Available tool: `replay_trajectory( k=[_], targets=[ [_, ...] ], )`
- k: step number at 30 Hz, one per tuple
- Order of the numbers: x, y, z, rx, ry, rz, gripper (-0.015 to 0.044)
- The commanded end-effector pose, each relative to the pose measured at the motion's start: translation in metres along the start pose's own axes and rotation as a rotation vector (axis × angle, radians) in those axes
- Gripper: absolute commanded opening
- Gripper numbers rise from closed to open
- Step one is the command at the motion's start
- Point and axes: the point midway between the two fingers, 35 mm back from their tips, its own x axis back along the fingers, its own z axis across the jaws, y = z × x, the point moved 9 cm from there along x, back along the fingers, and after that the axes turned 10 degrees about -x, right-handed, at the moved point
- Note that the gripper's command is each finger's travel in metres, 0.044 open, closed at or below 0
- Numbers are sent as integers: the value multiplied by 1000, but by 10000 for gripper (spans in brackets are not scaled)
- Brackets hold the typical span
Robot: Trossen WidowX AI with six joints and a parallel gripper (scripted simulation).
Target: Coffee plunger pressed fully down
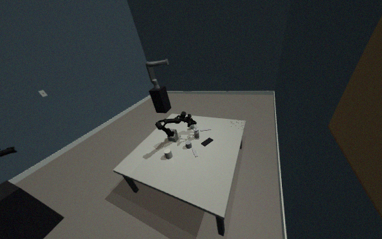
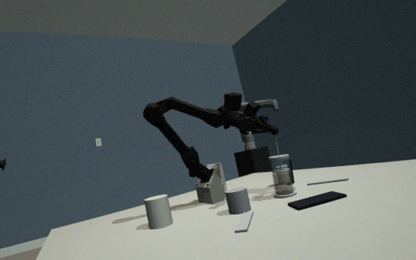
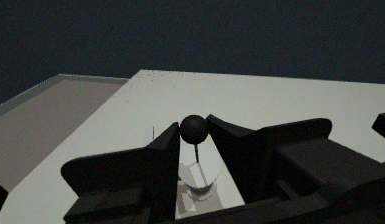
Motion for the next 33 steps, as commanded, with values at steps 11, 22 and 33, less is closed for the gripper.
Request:
replay_trajectory(
  k=[11, 22, 33],
  targets=[
    [-18, -32, -5, 26, -2, 43, 124],
    [-29, -45, -9, 28, -4, 41, 124],
    [-40, -47, -10, 28, -6, 39, 124]
  ],
)
